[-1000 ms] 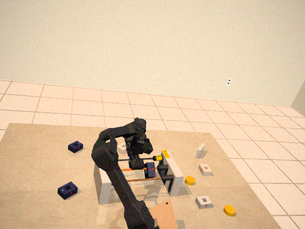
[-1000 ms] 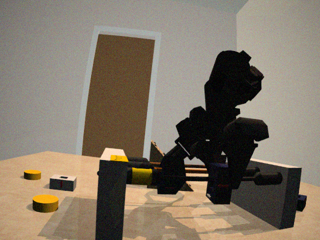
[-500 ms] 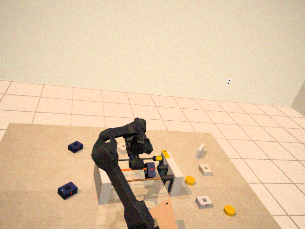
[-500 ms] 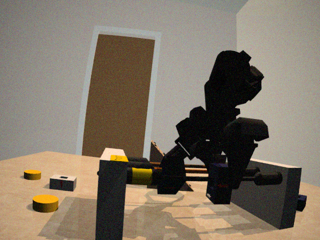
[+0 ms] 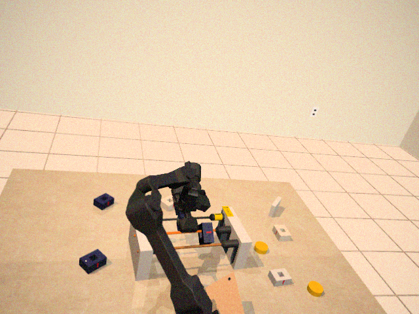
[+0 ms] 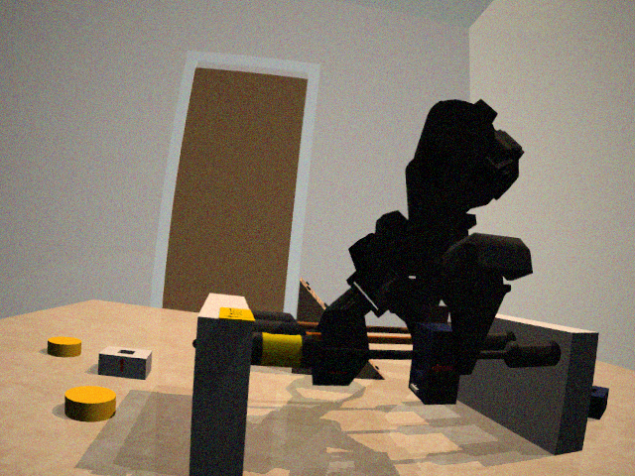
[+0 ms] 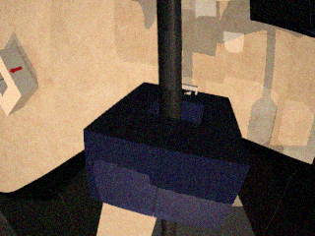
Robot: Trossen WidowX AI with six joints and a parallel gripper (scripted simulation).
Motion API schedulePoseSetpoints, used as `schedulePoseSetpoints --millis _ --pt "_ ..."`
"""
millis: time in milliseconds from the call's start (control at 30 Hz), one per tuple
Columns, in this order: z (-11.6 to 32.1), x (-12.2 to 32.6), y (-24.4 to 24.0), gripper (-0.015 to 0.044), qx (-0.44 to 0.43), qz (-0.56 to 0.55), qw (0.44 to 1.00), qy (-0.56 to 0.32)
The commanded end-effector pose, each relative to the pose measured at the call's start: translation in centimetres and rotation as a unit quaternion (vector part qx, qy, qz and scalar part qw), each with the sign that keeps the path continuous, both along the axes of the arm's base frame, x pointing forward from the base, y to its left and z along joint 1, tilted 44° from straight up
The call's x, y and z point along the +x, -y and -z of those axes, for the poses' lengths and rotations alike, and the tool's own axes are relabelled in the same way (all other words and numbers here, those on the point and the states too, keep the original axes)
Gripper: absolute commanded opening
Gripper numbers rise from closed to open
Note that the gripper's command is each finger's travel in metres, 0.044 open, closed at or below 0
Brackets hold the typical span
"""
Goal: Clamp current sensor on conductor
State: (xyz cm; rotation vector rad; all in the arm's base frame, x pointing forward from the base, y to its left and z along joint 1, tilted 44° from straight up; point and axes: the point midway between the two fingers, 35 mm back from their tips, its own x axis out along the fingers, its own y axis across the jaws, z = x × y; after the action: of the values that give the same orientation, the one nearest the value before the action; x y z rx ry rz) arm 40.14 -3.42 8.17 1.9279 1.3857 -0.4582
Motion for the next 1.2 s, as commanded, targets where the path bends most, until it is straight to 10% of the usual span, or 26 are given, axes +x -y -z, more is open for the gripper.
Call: schedulePoseSetpoints --millis 0,833,1167 --pt "0.02 0.01 -0.01 0.0000 0.000 0.000 1.000 0.000" --pt "0.34 0.09 -0.34 0.0000 0.000 0.000 1.000 0.000" --pt "0.05 0.13 -0.05 0.0252 -0.001 0.000 1.000 0.003"
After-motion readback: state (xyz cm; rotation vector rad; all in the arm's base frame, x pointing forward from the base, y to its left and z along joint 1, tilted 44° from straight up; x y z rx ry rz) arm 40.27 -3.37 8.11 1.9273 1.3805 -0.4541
